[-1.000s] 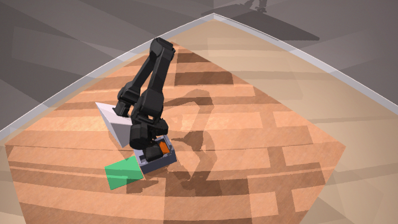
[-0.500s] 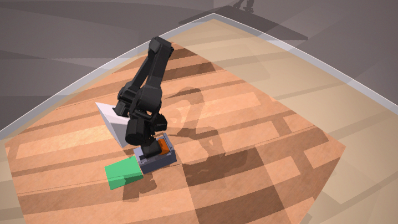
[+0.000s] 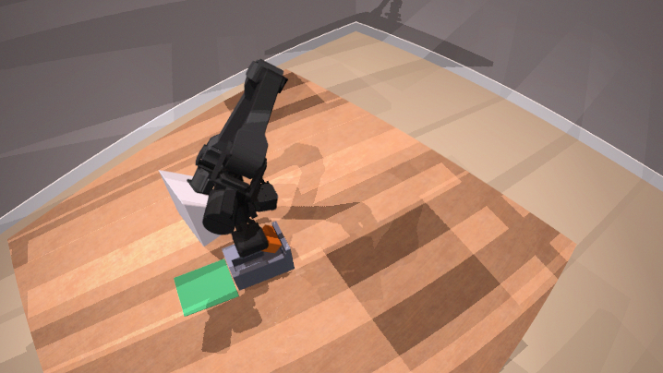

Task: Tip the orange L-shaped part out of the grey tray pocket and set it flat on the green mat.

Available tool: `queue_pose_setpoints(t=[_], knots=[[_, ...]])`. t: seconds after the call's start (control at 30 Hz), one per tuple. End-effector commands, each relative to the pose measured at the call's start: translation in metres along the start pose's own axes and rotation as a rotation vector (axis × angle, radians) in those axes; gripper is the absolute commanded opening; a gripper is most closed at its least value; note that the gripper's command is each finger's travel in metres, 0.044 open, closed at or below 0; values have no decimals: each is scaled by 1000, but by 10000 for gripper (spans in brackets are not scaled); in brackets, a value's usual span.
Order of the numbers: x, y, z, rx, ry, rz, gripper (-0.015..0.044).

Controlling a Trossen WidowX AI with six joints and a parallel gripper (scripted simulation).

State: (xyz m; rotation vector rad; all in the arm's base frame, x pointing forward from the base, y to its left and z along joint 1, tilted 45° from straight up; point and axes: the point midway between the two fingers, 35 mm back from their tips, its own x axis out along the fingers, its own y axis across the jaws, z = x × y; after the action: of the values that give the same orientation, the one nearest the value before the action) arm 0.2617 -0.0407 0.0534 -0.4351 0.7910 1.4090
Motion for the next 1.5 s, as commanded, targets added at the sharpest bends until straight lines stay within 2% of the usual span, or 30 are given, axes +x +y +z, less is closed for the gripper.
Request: queue_pose_setpoints(t=[0.0, 0.5, 1.47], knots=[[-7, -1, 0, -7, 7, -1, 0], [-16, 0, -7, -7, 8, -1, 0], [-16, 13, -165, -7, 19, -4, 0]])
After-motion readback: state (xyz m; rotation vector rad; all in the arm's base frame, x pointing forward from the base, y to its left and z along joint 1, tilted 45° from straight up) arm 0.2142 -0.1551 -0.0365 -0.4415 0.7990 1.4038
